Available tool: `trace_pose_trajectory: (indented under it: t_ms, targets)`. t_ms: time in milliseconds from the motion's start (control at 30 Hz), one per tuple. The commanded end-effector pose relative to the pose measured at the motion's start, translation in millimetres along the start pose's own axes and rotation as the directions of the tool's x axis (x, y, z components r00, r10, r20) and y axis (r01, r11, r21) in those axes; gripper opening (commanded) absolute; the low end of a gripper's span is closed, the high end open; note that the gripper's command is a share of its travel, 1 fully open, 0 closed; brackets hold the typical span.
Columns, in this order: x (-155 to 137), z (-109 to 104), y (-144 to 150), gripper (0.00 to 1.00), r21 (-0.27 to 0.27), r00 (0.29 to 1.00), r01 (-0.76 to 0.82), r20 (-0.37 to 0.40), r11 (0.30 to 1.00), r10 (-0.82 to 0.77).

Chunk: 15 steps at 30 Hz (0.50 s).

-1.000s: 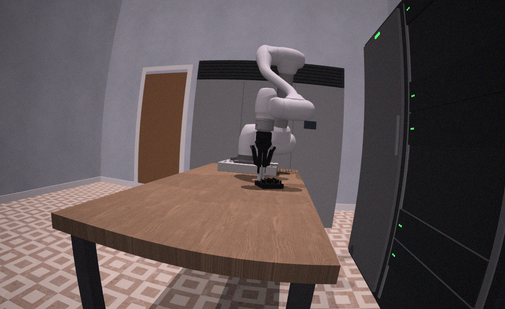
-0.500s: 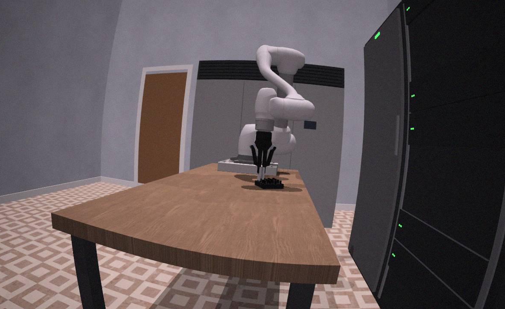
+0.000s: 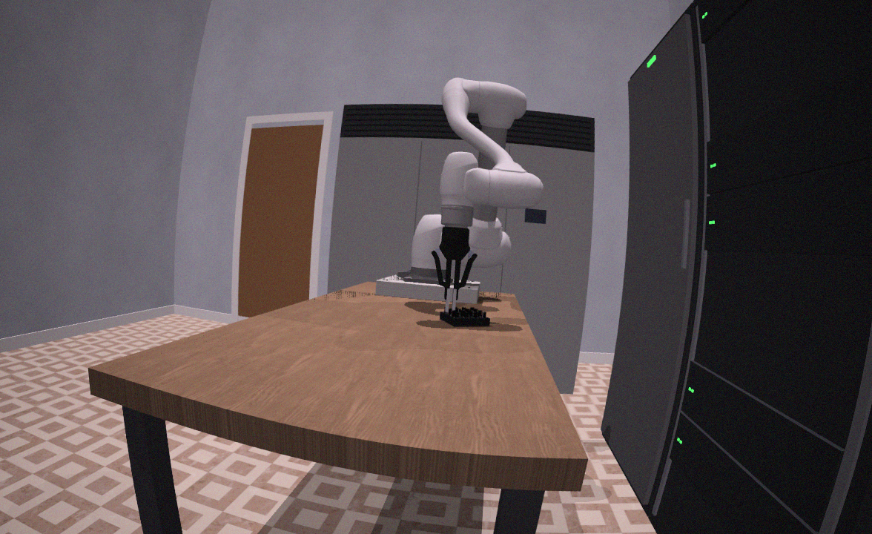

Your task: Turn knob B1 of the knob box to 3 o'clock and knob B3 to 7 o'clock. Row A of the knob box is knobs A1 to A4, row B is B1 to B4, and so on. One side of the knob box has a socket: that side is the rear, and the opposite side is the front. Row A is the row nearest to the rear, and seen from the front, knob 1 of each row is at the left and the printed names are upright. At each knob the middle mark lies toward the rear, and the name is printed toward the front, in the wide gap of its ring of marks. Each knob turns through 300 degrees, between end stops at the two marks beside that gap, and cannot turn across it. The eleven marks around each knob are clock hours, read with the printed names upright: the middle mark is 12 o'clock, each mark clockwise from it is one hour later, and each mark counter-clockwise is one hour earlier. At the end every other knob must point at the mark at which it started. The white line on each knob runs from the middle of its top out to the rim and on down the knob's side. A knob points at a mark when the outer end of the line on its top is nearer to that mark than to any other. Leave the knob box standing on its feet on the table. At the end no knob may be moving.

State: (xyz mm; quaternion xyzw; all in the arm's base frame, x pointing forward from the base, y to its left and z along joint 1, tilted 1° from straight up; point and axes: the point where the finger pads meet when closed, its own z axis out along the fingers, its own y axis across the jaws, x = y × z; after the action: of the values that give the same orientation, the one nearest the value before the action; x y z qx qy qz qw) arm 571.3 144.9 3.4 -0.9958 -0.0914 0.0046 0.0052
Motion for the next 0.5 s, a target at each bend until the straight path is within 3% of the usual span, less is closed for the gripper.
trace_pose_trajectory:
  t_ms: [0, 467]
  targets:
    - [0.0, -0.1, -0.1, 0.05, -0.002, 0.998, -0.068, 0.0, 0.998, 0.068]
    - [0.0, -0.1, -0.1, 0.05, -0.002, 0.933, -0.36, -0.001, 0.933, 0.36]
